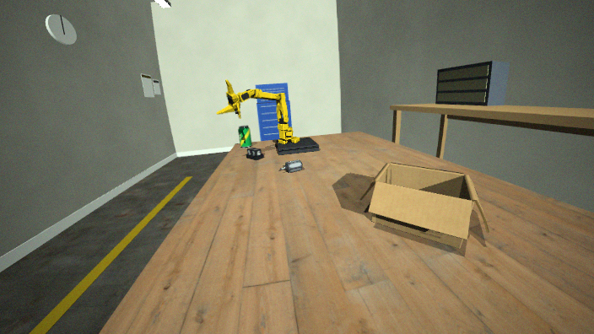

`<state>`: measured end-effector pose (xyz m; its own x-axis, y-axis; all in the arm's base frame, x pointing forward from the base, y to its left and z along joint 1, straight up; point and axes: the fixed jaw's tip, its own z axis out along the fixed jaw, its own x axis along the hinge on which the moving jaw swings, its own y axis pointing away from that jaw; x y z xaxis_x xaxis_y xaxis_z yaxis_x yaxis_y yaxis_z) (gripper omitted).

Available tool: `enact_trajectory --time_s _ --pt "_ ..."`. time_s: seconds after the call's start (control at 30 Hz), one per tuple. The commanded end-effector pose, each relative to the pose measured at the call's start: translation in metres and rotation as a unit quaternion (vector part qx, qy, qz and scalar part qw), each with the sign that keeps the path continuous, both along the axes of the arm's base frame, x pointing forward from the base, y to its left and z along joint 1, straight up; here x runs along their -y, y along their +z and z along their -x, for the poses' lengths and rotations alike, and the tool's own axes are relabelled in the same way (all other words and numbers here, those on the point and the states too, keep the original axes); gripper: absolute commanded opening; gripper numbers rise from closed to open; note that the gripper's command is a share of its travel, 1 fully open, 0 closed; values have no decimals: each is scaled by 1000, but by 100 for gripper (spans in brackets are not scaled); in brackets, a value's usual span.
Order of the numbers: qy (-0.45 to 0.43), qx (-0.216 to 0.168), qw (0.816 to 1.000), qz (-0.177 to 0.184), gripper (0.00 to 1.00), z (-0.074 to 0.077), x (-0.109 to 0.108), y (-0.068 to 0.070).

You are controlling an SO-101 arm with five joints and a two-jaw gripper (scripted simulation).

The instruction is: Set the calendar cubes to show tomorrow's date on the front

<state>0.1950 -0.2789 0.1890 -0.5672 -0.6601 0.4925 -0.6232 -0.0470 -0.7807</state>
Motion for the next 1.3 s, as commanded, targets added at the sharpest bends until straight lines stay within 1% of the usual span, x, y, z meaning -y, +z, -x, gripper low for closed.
enact_trajectory --time_s 0.0,0.17,0.3,0.37,0.47,0.63,0.77,0.87,0.93,1.1,1.27 --pt "11 -52 999 4 90 13 -6 -6" --pt "44 -138 989 7 84 27 -17 -17" --pt "81 -216 973 9 78 40 -29 -28" --pt "81 -216 973 9 78 40 -29 -28" --pt "116 -275 954 8 73 51 -40 -37" --pt "184 -368 912 6 64 70 -60 -53" --pt "244 -431 869 3 57 84 -77 -65" --pt "290 -470 833 1 52 95 -90 -74" --pt "290 -470 833 1 52 95 -90 -74" --pt "364 -518 774 -2 45 110 -110 -88" --pt "425 -546 722 -4 39 121 -128 -99"
